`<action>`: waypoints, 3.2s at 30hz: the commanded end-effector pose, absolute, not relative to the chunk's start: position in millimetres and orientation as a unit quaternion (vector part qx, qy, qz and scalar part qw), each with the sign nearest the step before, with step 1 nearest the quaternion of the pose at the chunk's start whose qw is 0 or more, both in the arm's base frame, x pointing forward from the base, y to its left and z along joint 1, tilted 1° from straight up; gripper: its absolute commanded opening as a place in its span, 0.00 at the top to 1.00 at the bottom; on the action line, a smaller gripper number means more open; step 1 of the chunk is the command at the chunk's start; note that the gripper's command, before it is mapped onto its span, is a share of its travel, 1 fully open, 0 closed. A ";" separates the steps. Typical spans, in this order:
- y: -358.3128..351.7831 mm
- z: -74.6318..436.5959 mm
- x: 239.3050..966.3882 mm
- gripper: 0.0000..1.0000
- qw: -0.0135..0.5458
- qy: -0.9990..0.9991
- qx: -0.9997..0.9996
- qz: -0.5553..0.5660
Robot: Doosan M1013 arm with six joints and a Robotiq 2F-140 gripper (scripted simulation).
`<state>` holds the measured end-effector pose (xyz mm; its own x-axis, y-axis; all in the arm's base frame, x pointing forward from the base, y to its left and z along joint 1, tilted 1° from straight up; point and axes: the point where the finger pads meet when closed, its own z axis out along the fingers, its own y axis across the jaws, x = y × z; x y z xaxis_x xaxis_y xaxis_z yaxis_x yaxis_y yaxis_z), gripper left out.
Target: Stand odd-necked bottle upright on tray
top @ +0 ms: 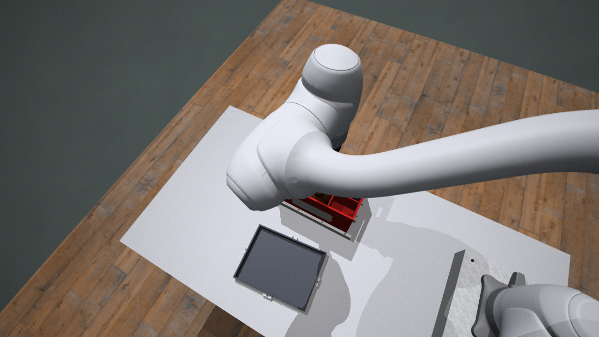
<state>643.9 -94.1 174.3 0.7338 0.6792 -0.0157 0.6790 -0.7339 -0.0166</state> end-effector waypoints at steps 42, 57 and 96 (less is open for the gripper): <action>-188.1 172.1 731.3 0.62 0.005 -0.365 -0.931 0.010; -188.1 171.6 731.2 0.62 0.005 -0.365 -0.931 0.010; -188.2 137.5 730.7 0.62 0.005 -0.365 -0.931 0.010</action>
<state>730.7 -188.2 138.6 0.7337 0.6792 -0.0157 0.6790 -0.7339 -0.0167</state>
